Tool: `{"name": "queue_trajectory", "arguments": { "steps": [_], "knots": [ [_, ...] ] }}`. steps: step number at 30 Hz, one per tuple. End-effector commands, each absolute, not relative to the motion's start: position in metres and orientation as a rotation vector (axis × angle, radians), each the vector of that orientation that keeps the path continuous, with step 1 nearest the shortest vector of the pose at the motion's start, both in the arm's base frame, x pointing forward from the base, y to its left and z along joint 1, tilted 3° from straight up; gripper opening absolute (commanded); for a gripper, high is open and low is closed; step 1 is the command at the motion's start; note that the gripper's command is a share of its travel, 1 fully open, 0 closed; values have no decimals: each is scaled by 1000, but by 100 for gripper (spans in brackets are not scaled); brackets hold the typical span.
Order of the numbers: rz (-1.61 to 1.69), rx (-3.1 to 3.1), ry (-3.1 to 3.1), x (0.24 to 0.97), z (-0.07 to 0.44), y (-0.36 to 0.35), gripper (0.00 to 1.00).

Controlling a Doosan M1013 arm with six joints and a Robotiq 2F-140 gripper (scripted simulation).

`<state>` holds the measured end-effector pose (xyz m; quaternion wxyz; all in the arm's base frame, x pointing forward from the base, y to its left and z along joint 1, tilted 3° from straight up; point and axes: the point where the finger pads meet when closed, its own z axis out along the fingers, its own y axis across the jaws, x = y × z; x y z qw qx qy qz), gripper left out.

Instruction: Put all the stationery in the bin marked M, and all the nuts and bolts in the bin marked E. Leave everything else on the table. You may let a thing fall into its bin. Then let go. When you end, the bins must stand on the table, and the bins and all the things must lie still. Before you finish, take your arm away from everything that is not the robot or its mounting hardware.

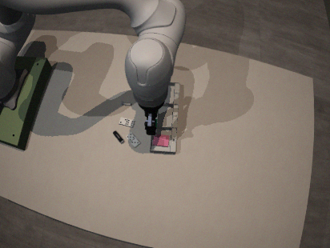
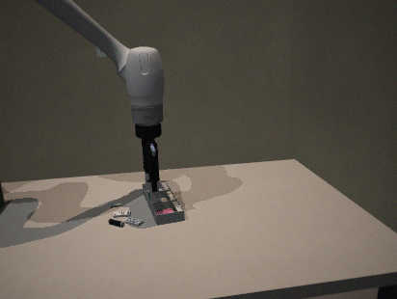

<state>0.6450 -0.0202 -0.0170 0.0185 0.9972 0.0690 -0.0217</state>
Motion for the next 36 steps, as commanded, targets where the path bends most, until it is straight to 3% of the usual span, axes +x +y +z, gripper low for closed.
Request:
{"name": "queue_trajectory", "arguments": {
  "steps": [1, 36],
  "knots": [
    [-68, 3097, 214, 657, -17, -33, 39],
    [-68, 3097, 214, 678, -27, -58, 39]
  ]
}}
